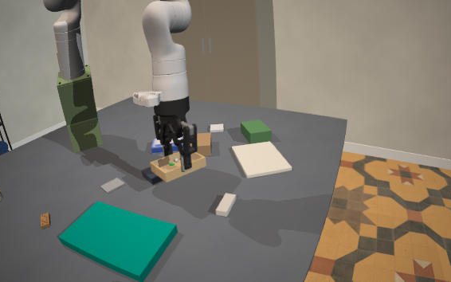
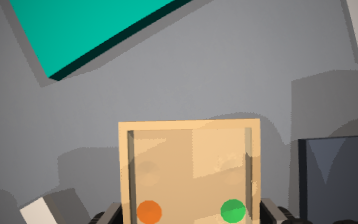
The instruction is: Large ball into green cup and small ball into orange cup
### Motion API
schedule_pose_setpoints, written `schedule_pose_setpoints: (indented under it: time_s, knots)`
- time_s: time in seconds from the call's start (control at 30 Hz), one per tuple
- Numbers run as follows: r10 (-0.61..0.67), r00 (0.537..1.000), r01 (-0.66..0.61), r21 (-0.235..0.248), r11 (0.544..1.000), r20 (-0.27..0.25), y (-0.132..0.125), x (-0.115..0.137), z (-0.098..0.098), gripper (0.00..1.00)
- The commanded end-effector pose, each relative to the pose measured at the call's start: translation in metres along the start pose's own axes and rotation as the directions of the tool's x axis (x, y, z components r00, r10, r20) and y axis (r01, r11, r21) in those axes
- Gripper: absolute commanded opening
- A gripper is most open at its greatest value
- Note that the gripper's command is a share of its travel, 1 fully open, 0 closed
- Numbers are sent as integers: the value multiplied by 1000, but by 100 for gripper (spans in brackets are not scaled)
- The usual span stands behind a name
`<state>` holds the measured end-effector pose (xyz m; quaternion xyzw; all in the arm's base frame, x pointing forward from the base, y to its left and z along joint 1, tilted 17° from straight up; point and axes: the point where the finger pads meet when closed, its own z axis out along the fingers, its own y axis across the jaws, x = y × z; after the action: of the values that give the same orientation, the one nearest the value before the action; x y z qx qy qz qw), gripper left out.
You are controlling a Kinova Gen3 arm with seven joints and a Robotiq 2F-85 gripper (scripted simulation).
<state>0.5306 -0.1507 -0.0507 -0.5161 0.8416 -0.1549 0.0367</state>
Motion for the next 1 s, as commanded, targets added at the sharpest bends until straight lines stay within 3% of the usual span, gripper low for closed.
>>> schedule_pose_setpoints:
  time_s: [0.0,0.07,0.13,0.2,0.37,0.43,0.6,0.8,0.83,0.97]
  knots:
    - [-3,1000,3,11,1000,-3,2,-3,1,72]
    - [1,999,-2,15,1000,39,0,-4,-1,72]
    - [2,1000,-3,23,1000,22,0,-1,-1,72]
    - [1,999,-2,13,1000,52,0,-3,-1,72]
    - [4,999,-4,2,1000,47,-1,0,-1,72]
    - [2,997,0,-26,1000,75,-1,-4,-1,72]
    - [-3,1000,4,-38,999,22,1,-4,0,72]
    - [-4,1000,4,-46,999,2,1,-4,0,72]
    - [-4,1000,4,-59,998,12,0,-4,0,72]
    - [-2,1000,3,-24,1000,23,0,-3,0,72]
